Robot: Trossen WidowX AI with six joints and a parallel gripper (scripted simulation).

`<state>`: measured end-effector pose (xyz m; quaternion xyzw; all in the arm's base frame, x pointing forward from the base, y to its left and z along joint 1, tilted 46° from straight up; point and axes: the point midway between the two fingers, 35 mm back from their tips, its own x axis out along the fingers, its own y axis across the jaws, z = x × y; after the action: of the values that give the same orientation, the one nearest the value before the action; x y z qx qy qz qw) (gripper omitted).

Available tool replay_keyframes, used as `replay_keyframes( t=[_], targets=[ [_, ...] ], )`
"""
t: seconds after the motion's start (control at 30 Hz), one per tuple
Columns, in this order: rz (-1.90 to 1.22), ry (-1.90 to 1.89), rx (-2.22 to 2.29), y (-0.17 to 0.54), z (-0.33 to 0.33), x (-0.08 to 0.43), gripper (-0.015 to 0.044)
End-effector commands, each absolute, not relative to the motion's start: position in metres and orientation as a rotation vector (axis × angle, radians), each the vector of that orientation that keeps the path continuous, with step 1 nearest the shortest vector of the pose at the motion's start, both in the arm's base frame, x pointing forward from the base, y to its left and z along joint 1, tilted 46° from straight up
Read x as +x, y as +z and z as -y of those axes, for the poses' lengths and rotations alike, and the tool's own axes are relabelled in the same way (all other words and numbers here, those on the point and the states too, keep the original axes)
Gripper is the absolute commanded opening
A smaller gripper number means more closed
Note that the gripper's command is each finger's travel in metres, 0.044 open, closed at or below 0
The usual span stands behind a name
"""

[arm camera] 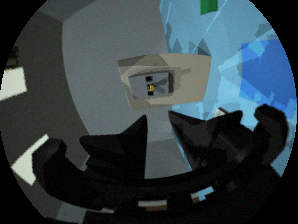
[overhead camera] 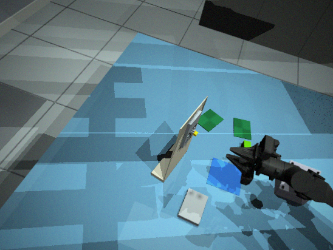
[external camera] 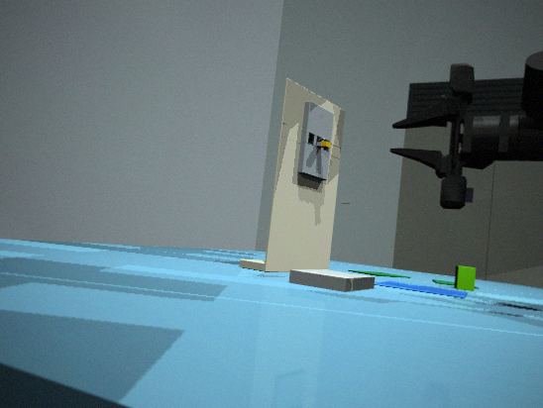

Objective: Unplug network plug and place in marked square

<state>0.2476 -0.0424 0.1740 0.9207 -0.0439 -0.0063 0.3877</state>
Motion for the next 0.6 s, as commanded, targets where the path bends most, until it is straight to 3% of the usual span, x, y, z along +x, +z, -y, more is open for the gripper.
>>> replay_keyframes(
  t=[0.0, 0.57],
  targets=[
    [0.109, -0.014, 2.362, 0.172, 0.042, 0.248, 0.0156],
    [0.112, -0.008, 2.362, 0.174, 0.048, 0.269, 0.0156]
  ],
)
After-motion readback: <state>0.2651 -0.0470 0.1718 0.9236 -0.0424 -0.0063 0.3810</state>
